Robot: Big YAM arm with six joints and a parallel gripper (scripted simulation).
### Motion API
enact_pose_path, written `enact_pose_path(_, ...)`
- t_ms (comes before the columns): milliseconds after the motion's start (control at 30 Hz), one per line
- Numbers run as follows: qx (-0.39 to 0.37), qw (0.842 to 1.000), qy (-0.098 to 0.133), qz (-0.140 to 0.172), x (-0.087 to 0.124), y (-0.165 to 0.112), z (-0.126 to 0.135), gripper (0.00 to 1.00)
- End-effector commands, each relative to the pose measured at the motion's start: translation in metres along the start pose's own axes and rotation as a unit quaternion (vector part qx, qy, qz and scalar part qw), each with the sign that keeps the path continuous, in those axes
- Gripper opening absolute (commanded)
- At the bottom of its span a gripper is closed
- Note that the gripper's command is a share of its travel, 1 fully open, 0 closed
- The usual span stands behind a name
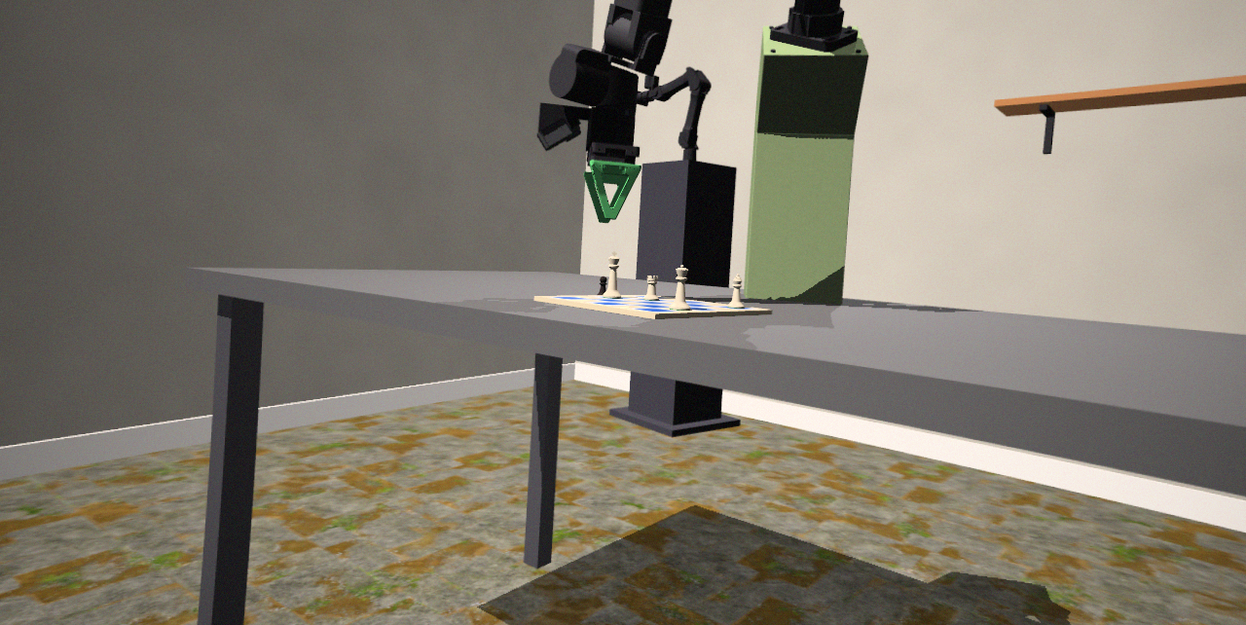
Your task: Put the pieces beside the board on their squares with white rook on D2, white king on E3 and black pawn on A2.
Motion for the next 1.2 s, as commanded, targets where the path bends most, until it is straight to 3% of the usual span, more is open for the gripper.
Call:
enact_pose_path(0, 0.096, 0.995, -0.008, 0.003, -0.016, 0.012, -0.045, 1.0)
enact_pose_path(67, 0.106, 0.994, -0.008, 0.003, -0.018, 0.013, -0.049, 1.0)
enact_pose_path(100, 0.106, 0.994, -0.008, 0.003, -0.018, 0.013, -0.049, 0.33)
enact_pose_path(133, 0.117, 0.993, -0.009, 0.015, -0.023, 0.003, -0.042, 0.33)
enact_pose_path(167, 0.124, 0.992, 0.0, 0.003, -0.013, 0.01, -0.03, 0.33)
enact_pose_path(333, 0.124, 0.992, 0.0, 0.002, -0.013, 0.01, -0.03, 0.33)
enact_pose_path(467, 0.105, 0.994, -0.017, 0.017, -0.018, 0.001, -0.053, 0.33)
enact_pose_path(1167, 0.109, 0.994, -0.012, 0.011, -0.017, 0.006, -0.047, 0.33)
Point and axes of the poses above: the point where the finger pads meet when closed, its own x axis back along the fingers, its own z axis across the jaws, y = z × x, the point moved 10 cm from there along x, back along the fingers, and after that the axes turned 10 degrees about -x, right-handed, at the moved point
